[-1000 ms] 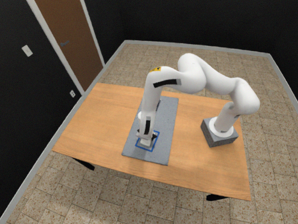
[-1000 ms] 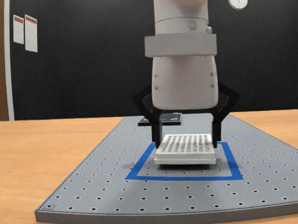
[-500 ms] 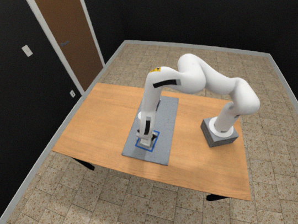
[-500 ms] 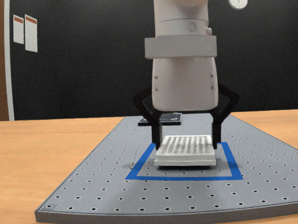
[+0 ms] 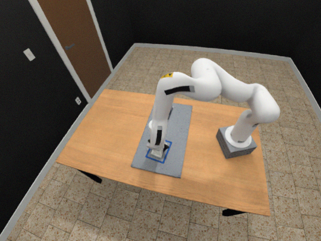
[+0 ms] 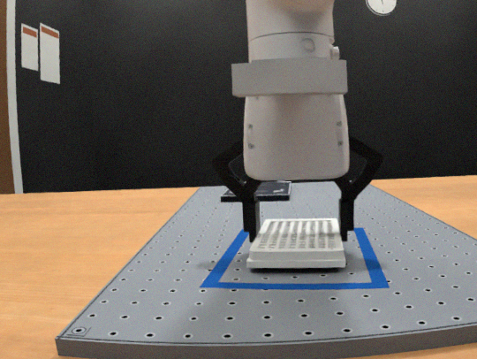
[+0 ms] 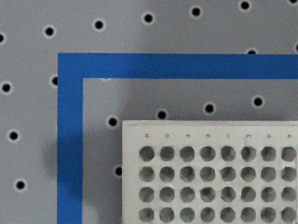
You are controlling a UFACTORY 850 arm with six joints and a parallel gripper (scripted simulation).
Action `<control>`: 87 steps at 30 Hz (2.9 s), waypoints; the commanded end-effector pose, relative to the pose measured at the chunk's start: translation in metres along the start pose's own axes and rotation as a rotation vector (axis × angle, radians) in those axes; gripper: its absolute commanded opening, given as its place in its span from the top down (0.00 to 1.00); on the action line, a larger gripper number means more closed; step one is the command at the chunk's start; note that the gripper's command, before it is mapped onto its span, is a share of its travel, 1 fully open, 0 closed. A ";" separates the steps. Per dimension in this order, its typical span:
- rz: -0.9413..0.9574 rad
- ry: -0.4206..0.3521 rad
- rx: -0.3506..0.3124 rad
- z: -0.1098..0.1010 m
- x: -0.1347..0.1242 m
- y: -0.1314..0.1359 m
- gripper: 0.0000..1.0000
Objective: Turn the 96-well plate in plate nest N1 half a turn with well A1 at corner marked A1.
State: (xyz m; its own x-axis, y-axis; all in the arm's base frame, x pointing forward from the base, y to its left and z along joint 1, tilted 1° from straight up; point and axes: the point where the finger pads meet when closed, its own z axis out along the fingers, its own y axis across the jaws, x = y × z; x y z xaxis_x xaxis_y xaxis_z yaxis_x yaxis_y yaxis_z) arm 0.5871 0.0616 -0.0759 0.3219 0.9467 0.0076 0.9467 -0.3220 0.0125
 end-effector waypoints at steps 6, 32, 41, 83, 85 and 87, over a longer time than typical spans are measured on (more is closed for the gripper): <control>0.000 0.001 -0.002 0.000 0.000 0.001 1.00; 0.000 0.001 -0.002 0.004 0.000 0.001 1.00; 0.000 0.001 -0.002 0.005 0.000 0.001 0.00; 0.000 0.001 -0.002 -0.030 0.000 0.001 0.00; 0.000 0.001 -0.002 -0.035 0.000 0.001 0.00; 0.000 0.001 -0.002 -0.040 0.000 0.001 0.00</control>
State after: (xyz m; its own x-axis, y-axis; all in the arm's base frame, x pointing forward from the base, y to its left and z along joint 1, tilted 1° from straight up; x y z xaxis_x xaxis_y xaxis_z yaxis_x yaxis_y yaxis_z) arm 0.5868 0.0615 -0.0433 0.3219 0.9467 0.0076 0.9467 -0.3220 0.0126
